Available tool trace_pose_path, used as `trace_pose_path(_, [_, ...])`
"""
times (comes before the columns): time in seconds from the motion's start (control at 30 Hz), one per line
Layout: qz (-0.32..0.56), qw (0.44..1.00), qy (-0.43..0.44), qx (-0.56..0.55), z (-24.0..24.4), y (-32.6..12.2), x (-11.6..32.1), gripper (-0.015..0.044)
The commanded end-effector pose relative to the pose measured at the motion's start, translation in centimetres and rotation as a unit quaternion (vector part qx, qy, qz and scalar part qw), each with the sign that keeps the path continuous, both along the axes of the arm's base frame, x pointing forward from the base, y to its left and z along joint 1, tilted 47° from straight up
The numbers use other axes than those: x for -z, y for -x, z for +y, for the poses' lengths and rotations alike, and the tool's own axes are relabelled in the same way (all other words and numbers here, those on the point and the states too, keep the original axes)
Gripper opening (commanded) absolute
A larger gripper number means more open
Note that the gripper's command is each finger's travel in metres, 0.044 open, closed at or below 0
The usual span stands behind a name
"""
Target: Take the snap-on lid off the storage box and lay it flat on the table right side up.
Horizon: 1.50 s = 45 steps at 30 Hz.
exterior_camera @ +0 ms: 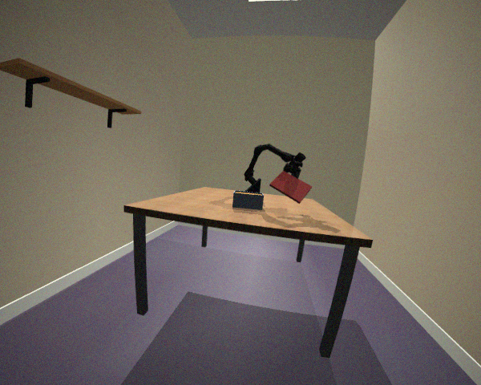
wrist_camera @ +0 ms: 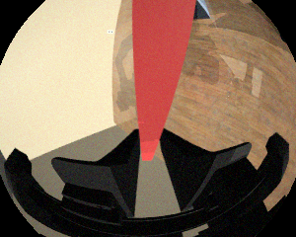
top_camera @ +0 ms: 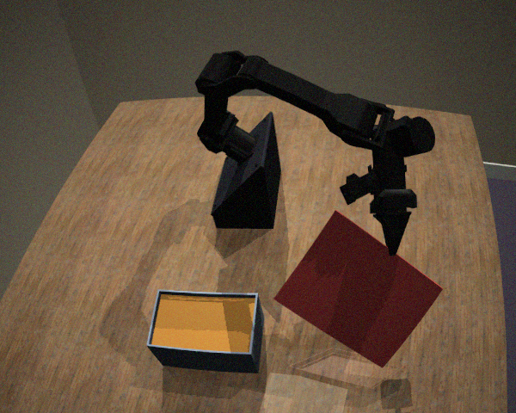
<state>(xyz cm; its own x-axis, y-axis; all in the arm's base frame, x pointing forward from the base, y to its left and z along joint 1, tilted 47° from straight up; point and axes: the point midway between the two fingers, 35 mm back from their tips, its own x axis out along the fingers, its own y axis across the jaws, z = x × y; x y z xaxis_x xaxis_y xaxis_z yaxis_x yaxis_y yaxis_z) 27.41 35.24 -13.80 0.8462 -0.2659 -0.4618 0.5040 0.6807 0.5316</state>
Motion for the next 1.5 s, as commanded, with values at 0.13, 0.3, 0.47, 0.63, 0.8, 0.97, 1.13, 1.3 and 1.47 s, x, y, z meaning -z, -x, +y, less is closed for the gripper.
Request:
trace_pose_path(0.13, [-0.003, 1.000, 0.003, -0.001, -0.6, -0.2, 0.4, 0.0000])
trace_pose_path(0.3, [-0.003, 1.000, 0.003, -0.001, -0.8, -0.2, 0.7, 0.0000])
trace_pose_path(0.47, [-0.003, 1.000, 0.003, -0.001, -1.1, -0.3, 0.9, 0.0000])
trace_pose_path(0.63, [-0.003, 1.000, 0.003, -0.001, -1.4, -0.4, 1.2, 0.0000])
trace_pose_path(0.8, [-0.003, 1.000, 0.003, -0.001, -1.7, -0.4, 1.5, 0.0000])
trace_pose_path(0.97, [-0.003, 1.000, 0.003, -0.001, -2.0, -0.5, 1.8, 0.0000])
trace_pose_path(1.13, [-0.003, 1.000, 0.003, -0.001, -2.2, -0.6, 2.1, 0.0000])
trace_pose_path(1.3, [-0.003, 1.000, 0.003, -0.001, -2.5, -0.6, 2.3, 0.0000])
trace_pose_path(1.47, [-0.003, 1.000, 0.003, -0.001, -2.8, -0.7, 2.6, 0.0000])
